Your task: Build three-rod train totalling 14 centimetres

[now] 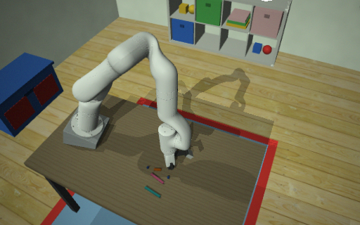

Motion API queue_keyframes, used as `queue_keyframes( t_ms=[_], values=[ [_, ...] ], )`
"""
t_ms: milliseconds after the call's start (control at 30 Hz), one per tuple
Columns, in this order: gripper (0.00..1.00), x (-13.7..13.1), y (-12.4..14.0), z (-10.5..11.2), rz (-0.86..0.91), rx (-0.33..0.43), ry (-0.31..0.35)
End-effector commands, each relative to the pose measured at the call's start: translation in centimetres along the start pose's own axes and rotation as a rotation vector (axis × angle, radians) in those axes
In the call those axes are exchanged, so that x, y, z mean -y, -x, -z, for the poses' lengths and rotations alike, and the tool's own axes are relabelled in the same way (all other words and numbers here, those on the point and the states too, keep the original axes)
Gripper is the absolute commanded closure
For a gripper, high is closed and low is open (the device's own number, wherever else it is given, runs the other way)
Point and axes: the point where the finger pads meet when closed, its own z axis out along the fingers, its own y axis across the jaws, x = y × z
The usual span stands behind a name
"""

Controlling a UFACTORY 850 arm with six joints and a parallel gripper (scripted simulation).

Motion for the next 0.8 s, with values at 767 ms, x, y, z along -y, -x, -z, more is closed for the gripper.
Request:
queue_keyframes(
  t_ms=[767],
  values=[
    [0.76,-0.05,-0.06,-0.40,0.000,-0.001,0.001]
  ],
)
